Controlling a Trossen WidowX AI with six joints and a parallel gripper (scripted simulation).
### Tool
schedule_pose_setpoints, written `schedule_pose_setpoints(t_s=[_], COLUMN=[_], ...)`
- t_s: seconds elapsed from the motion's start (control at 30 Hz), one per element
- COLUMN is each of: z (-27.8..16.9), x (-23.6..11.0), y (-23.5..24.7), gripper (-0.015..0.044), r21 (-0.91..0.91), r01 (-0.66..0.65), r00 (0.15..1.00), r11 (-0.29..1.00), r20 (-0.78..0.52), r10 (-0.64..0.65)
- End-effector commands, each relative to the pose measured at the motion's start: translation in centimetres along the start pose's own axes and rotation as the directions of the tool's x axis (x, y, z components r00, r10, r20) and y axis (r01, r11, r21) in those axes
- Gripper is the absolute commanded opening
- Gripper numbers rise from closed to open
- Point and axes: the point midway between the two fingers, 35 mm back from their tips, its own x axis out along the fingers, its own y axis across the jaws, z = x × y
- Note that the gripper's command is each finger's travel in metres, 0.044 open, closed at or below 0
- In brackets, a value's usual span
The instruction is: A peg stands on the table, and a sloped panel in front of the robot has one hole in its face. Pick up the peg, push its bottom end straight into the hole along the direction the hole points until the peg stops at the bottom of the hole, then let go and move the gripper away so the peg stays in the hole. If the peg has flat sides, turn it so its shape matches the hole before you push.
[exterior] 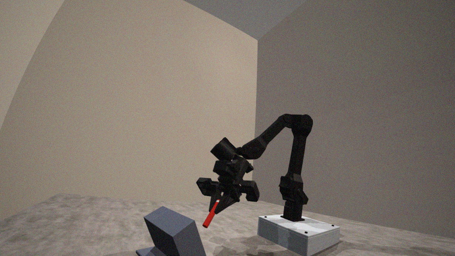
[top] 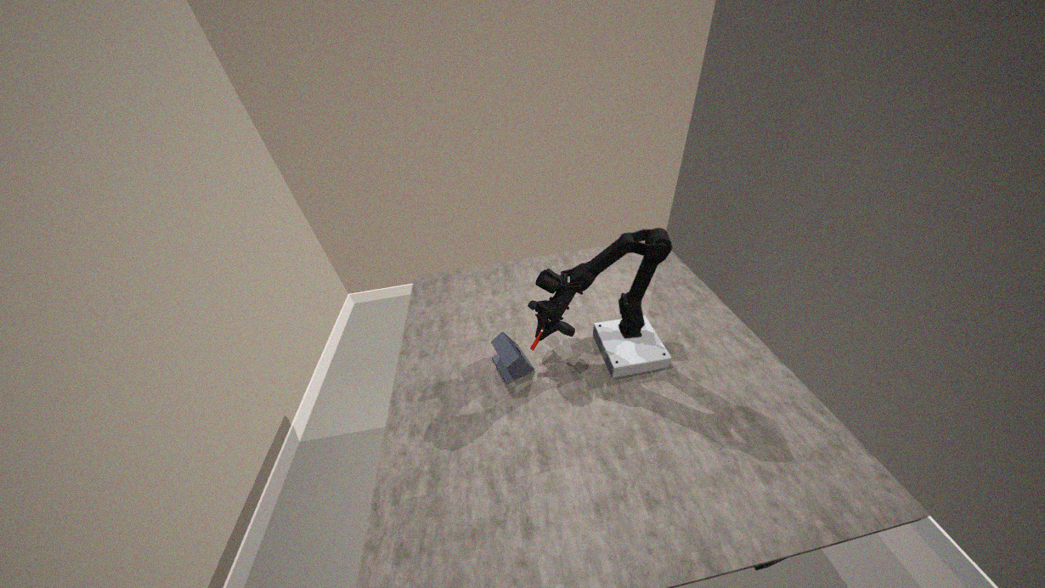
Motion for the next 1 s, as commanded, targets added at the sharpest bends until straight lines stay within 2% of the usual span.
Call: schedule_pose_setpoints(t_s=[0.0,0.97], z=[-0.2,-1.9], x=[-0.4,-2.2], y=[-0.1,-1.1], gripper=[0.0,0.0], r21=[-0.017,-0.082], r01=[0.007,0.083], r00=[1.0,0.986], r11=[1.0,0.993], r20=[0.026,0.15], r10=[-0.007,-0.07])
